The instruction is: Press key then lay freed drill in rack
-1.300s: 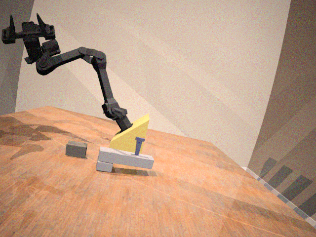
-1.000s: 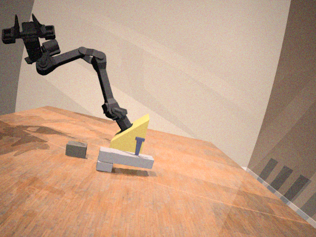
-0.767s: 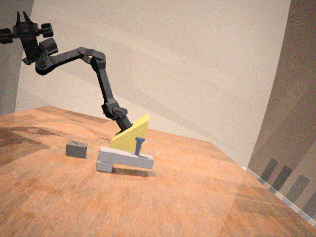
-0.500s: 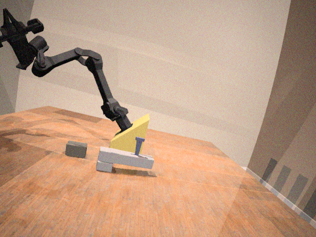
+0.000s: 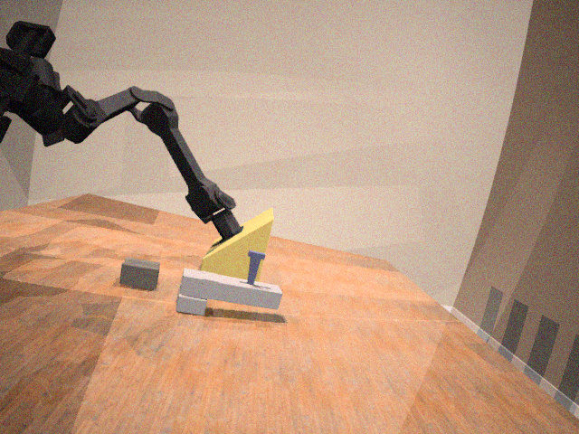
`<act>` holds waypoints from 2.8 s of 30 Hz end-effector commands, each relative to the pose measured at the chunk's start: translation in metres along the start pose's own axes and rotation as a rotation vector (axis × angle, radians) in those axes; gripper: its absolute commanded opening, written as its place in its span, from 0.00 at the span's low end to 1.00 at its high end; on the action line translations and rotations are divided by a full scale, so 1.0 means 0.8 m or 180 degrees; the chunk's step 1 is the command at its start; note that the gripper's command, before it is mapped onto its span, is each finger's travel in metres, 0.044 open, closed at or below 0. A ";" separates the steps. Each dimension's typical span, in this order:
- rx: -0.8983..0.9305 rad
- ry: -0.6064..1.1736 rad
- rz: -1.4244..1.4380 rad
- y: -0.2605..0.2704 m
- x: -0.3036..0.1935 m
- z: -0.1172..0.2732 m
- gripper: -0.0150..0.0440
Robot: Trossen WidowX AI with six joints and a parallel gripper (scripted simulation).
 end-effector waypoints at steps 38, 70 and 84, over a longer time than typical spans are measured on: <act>-0.4756 0.4879 0.3394 -0.047 -0.513 0.119 0.25; -0.4757 0.4877 0.3396 -0.065 -0.513 0.127 0.25; -0.4758 0.4877 0.3396 -0.072 -0.512 0.128 0.25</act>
Point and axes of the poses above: the point midway between the two fingers, 35 mm back from their tips, its own z axis back along the fingers, its own y axis across the jaws, x = y × z, the point moved 9 cm from there along z, back along the fingers, and after that the axes turned 6 degrees about -z, right-handed, at the moved point
